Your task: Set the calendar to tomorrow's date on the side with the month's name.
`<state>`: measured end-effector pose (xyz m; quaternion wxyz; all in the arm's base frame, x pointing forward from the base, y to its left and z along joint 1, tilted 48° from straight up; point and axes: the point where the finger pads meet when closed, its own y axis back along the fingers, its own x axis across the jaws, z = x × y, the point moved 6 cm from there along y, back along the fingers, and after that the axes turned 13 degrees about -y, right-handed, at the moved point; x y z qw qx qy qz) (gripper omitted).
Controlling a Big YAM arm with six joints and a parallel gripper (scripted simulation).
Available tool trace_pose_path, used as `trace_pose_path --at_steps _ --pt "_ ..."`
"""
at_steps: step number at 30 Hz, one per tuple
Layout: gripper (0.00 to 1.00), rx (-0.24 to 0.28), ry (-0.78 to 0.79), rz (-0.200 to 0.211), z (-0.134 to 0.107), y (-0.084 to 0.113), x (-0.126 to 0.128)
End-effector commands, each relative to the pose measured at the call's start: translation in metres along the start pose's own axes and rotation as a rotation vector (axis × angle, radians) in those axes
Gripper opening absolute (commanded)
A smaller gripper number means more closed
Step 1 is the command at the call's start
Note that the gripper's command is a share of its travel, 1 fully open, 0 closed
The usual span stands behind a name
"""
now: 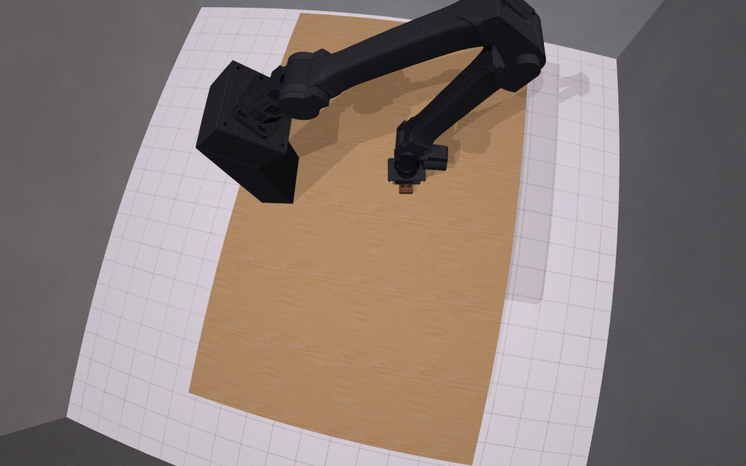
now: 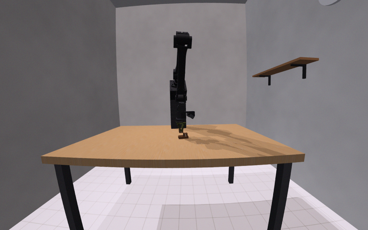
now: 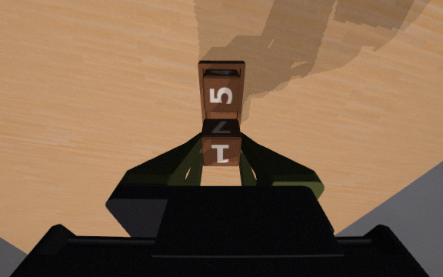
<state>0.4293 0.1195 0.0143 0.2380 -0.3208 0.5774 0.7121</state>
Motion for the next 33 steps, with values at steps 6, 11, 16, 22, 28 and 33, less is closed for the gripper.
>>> trace_pose_path --at_steps 6,11,16,22,28,33 --pt "0.26 -0.008 -0.006 -0.009 0.005 0.0027 -0.0034" --pt "0.26 -0.007 -0.006 -0.006 0.0044 0.0031 -0.0022" --pt "0.26 -0.007 -0.006 -0.006 0.0044 0.0031 -0.0022" --pt "0.26 -0.007 -0.006 -0.006 0.0044 0.0031 -0.0022" --pt "0.26 -0.007 -0.006 -0.006 0.0044 0.0031 -0.0022" --pt "0.26 -0.007 -0.006 -0.006 0.0041 0.0031 -0.0011"
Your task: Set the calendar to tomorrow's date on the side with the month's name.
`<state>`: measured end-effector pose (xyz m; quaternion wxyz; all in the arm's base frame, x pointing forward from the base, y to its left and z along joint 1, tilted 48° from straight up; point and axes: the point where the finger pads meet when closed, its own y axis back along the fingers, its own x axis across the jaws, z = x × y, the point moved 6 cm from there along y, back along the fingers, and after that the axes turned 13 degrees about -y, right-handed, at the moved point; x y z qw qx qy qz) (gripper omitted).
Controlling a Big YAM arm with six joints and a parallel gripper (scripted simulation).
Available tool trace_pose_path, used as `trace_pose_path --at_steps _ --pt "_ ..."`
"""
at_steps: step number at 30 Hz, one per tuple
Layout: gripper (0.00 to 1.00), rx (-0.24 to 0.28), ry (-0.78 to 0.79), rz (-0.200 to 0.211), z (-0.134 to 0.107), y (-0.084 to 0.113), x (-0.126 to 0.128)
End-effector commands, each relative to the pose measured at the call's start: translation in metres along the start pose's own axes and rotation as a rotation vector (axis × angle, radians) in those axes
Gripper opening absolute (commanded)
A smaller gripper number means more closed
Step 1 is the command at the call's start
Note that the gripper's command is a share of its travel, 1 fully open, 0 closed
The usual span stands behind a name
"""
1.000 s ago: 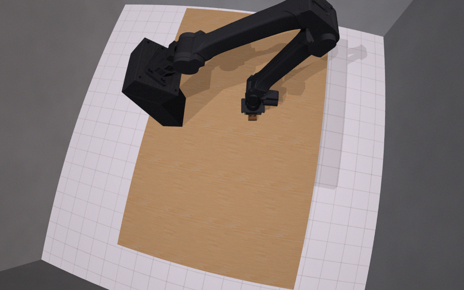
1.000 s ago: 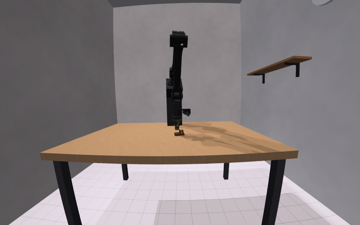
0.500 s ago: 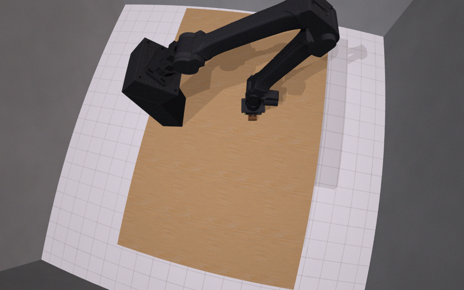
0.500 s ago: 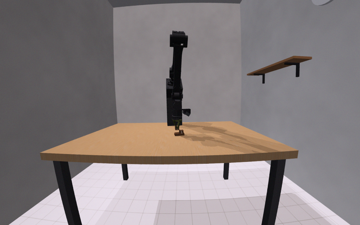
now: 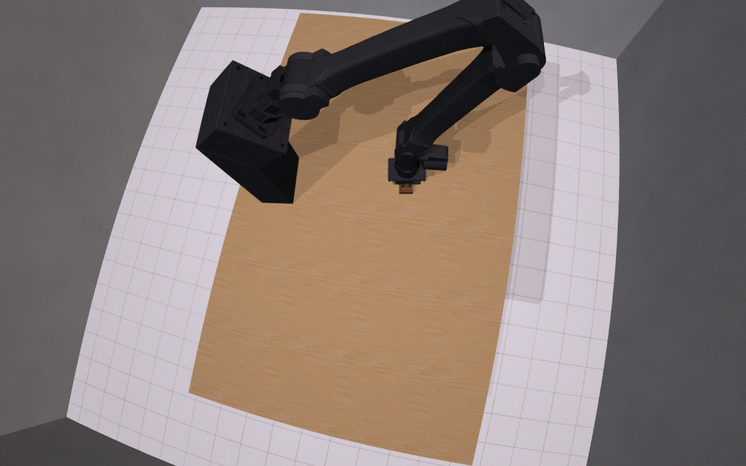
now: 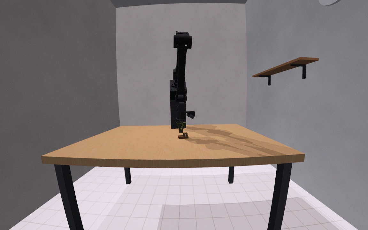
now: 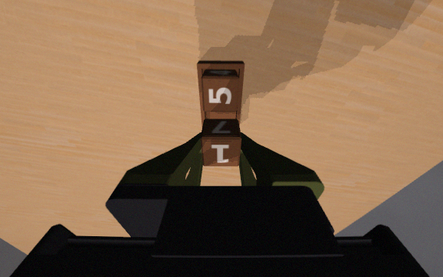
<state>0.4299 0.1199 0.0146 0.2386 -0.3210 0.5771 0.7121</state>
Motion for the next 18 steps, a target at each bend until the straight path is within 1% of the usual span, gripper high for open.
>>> trace_pose_path --at_steps 1,18 --pt "0.26 -0.007 -0.006 -0.004 0.0038 0.0033 0.0" --pt "0.26 -0.006 -0.006 -0.002 0.0033 0.0032 0.0022"
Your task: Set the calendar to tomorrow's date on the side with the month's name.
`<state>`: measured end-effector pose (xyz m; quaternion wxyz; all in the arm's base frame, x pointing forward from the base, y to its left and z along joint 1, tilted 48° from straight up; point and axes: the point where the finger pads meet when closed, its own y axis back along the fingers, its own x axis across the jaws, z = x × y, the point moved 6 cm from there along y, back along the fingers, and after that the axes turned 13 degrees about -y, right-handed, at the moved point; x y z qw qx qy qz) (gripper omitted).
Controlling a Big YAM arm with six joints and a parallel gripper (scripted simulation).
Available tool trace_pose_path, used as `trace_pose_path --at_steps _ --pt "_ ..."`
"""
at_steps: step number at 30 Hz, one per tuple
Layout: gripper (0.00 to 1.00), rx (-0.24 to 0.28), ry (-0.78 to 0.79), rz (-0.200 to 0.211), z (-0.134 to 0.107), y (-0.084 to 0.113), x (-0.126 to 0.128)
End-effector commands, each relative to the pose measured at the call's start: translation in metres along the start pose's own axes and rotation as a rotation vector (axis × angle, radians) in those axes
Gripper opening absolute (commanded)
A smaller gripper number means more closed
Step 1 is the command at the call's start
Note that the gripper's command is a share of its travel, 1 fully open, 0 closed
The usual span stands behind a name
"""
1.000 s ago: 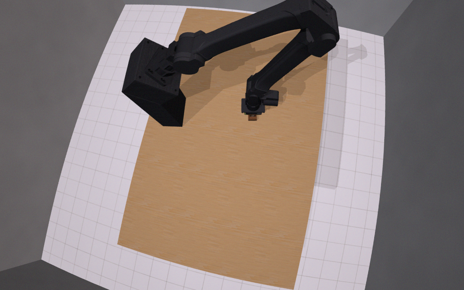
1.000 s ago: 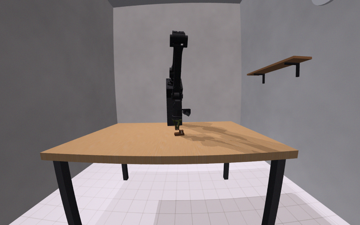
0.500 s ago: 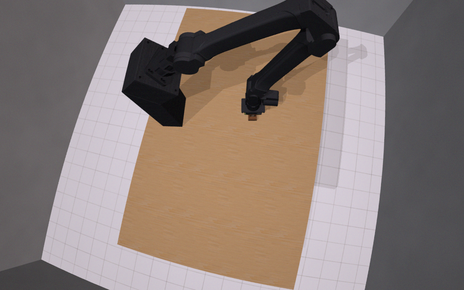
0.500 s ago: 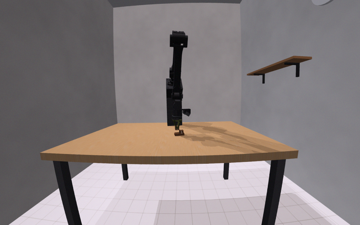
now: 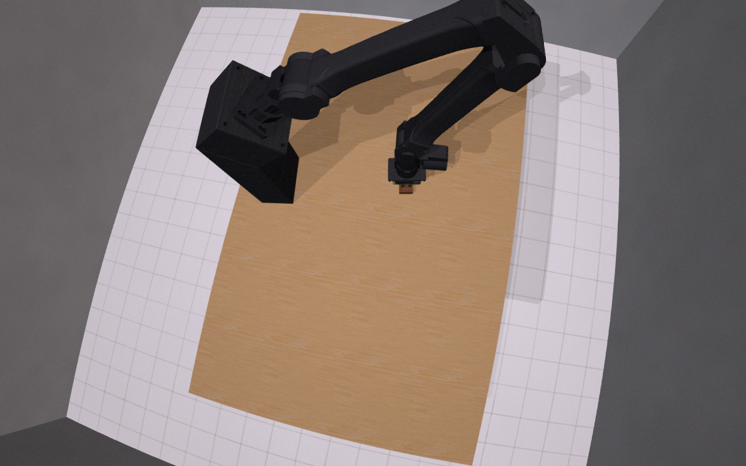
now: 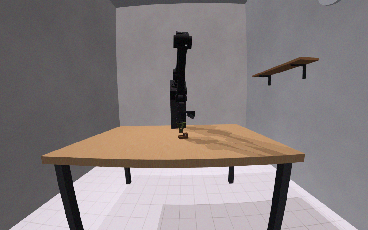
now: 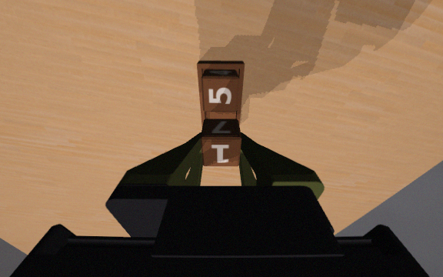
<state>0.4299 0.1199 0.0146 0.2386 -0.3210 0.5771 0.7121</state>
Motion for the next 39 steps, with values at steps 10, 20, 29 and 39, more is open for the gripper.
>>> trace_pose_path --at_steps 10,20,29,39 --pt "0.26 -0.006 -0.006 -0.003 0.0033 0.0032 0.0022" --pt "0.26 -0.006 -0.006 -0.002 0.0031 0.0032 0.003" --pt "0.26 -0.005 -0.007 0.004 0.0023 0.0032 0.0064" --pt "0.26 -0.005 -0.007 0.004 0.0023 0.0032 0.0066"
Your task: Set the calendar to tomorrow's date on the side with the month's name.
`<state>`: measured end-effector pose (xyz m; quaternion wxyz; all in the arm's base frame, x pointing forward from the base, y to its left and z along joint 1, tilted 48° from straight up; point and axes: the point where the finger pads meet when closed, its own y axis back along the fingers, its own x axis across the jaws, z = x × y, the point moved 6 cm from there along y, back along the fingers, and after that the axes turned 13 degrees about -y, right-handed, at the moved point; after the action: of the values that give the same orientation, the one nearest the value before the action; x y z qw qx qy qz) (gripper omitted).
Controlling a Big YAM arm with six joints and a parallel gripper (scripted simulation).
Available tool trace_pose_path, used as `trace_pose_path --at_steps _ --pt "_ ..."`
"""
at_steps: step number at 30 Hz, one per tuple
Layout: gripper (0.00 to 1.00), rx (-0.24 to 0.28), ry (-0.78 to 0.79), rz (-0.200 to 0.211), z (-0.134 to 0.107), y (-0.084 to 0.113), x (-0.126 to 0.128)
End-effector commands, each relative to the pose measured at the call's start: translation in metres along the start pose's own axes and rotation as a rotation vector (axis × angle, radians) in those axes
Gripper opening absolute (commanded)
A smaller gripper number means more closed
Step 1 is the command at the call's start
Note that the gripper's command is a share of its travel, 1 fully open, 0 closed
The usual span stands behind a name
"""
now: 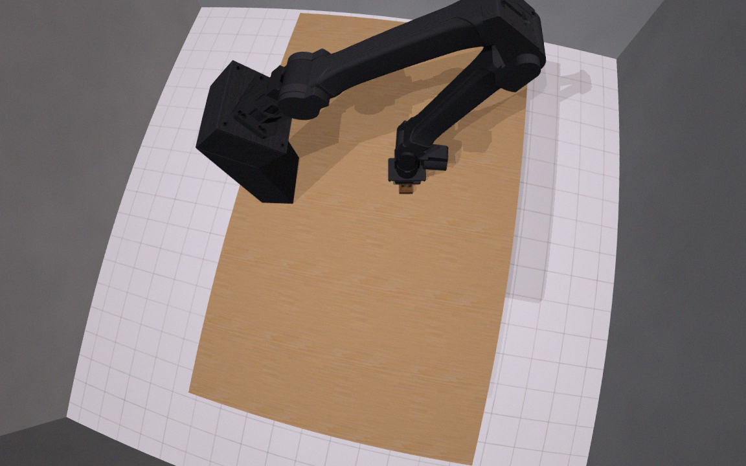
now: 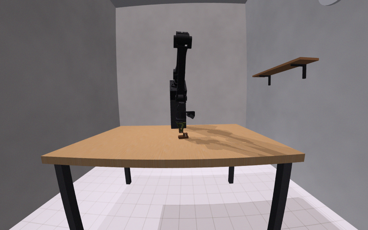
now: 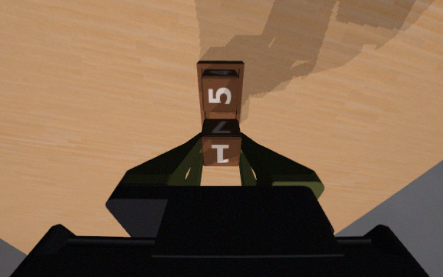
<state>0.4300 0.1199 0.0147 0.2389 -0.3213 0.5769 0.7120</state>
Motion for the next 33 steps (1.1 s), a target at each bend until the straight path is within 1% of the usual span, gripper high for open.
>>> trace_pose_path --at_steps 1,14,19,23,25,28,31,32,33 --pt "0.26 -0.005 -0.007 0.005 0.002 0.003 0.007" --pt "0.26 -0.005 -0.007 0.005 0.002 0.003 0.007" --pt "0.26 -0.004 -0.007 0.008 0.002 0.0 0.007" --pt "0.26 -0.007 -0.006 -0.01 0.004 -0.003 -0.001" --pt "0.26 -0.008 -0.006 -0.01 0.004 -0.004 -0.001" --pt "0.26 -0.006 -0.006 0.004 0.003 -0.006 0.005" --pt "0.26 -0.005 -0.006 0.006 0.003 -0.007 0.006" --pt "0.26 -0.01 -0.005 -0.021 0.005 -0.002 -0.006" --pt "0.26 -0.01 -0.005 -0.02 0.005 -0.006 -0.005"
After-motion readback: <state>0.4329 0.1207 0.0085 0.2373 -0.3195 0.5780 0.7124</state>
